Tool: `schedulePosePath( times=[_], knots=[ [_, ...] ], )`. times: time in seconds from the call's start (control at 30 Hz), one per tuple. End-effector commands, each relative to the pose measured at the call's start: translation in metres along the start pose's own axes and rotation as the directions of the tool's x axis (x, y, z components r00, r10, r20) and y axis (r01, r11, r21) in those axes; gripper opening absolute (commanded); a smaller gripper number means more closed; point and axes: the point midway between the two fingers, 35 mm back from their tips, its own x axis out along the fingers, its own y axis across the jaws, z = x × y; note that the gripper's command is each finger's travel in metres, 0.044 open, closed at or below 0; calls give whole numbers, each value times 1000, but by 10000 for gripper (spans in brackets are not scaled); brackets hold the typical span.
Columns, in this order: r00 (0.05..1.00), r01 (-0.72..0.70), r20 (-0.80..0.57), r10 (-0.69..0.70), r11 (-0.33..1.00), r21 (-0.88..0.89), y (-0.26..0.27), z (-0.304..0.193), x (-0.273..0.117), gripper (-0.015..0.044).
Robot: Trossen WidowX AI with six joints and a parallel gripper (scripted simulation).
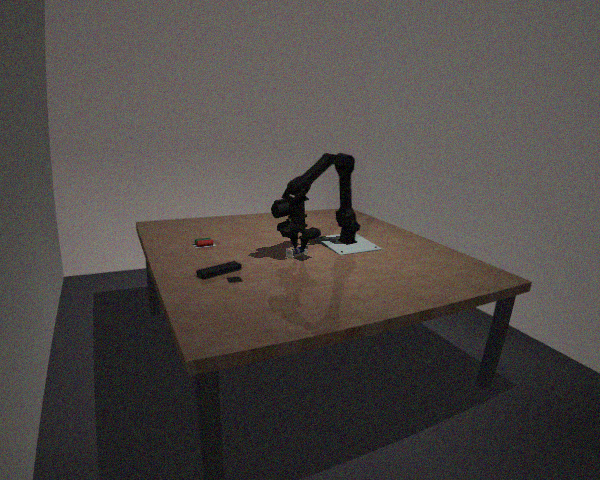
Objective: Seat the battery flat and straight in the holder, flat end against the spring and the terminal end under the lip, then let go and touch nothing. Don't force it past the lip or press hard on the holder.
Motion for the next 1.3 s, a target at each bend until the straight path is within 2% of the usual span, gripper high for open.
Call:
schedulePosePath(
  times=[0.0,0.17,0.23,0.5,1.27],
  knots=[
    [1000,3,15,-2,1000,-3,0,2,-5,180],
    [1000,3,15,-2,1000,-3,0,2,-5,180],
    [1000,1,6,-1,1000,0,0,1,-8,233],
    [1000,3,14,-3,1000,-3,1,-7,-73,440],
    [1000,3,15,-3,1000,-3,2,-9,-78,440]
  ],
)
